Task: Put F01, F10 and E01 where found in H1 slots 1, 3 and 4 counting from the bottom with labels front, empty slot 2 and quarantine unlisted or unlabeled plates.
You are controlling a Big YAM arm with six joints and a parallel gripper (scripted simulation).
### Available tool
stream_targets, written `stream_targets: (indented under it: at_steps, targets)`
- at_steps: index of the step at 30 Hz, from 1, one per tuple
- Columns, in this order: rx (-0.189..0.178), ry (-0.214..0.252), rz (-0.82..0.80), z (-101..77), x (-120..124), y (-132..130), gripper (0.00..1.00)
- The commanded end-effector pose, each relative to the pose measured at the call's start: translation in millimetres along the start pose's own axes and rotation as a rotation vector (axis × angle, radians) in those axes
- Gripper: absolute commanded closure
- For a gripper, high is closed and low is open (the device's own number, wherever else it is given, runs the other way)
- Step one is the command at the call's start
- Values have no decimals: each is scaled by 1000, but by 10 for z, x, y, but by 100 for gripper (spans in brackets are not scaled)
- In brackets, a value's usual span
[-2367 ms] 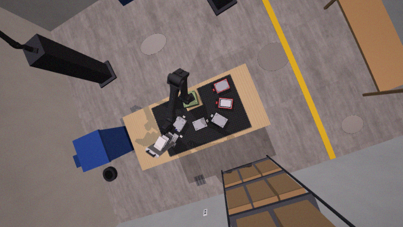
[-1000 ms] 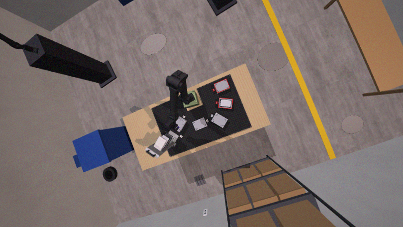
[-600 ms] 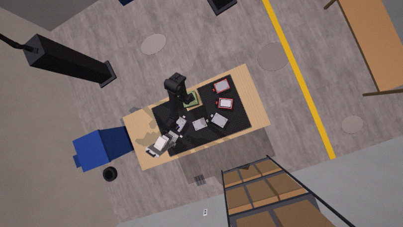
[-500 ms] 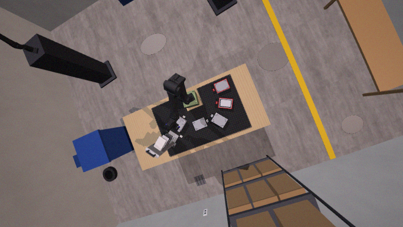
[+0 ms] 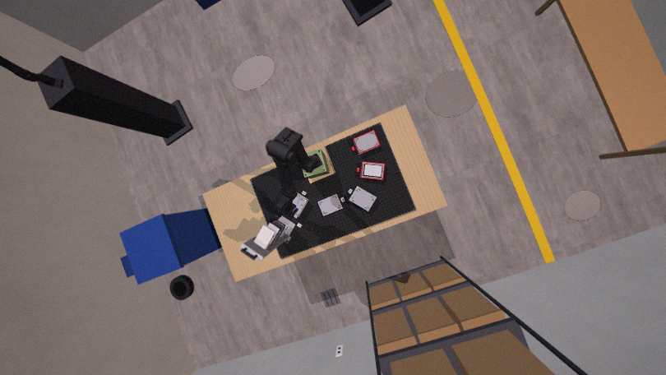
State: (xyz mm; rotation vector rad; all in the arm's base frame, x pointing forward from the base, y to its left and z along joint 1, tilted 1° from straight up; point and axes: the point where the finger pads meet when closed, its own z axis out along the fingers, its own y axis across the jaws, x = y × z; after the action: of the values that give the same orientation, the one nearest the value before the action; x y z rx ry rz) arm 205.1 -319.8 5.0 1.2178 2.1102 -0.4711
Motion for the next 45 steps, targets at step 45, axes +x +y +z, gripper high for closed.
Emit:
stream_targets:
  at_steps: [45]
  targets:
    - [-2, -55, 3, 169, -438, 14, 0]
